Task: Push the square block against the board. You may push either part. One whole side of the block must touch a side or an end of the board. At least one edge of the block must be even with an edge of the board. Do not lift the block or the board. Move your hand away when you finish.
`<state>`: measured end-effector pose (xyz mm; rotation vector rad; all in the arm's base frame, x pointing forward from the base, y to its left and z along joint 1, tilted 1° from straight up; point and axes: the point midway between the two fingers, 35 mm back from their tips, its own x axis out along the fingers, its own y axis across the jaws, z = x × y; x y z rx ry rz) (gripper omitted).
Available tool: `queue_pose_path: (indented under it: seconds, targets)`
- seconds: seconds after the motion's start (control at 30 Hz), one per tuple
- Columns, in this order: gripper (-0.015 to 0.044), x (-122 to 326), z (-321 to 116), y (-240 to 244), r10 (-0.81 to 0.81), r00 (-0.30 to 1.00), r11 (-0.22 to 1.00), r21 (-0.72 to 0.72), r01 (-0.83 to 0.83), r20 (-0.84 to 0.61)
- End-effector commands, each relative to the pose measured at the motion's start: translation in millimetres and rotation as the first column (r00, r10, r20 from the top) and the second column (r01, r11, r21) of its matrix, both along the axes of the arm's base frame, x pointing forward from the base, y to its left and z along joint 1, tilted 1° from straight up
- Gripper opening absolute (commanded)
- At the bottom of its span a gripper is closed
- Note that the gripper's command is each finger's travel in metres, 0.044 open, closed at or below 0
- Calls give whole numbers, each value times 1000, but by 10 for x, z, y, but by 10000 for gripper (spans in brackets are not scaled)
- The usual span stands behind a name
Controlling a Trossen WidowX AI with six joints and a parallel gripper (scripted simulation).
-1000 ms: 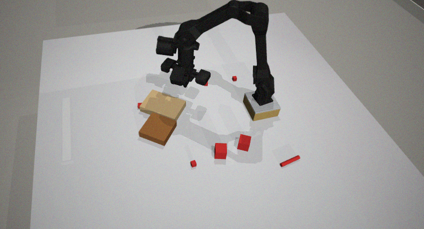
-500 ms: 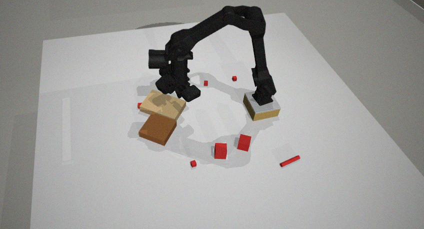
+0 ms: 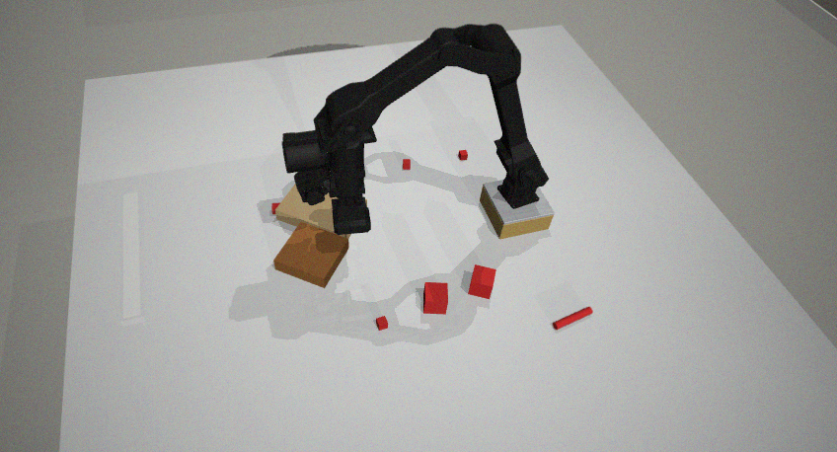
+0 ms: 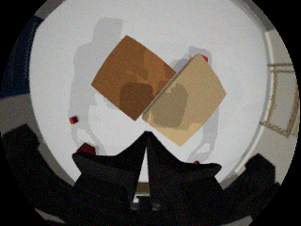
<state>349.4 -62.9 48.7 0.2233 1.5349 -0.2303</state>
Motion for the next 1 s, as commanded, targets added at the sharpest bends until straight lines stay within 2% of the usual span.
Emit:
queue_pose_path:
  seconds: [0.0,0.4,0.63,0.77,0.97]
  targets:
    - [0,106,24,194,-146,989,989,8,146,6]
    - [0,266,39,756,-511,859,859,25,511,-2]
    - [0,271,8,764,-516,857,856,25,516,-2]
    - [0,281,-482,766,-516,857,856,25,516,-2]
    - [0,281,-513,764,-516,857,856,25,516,-2]
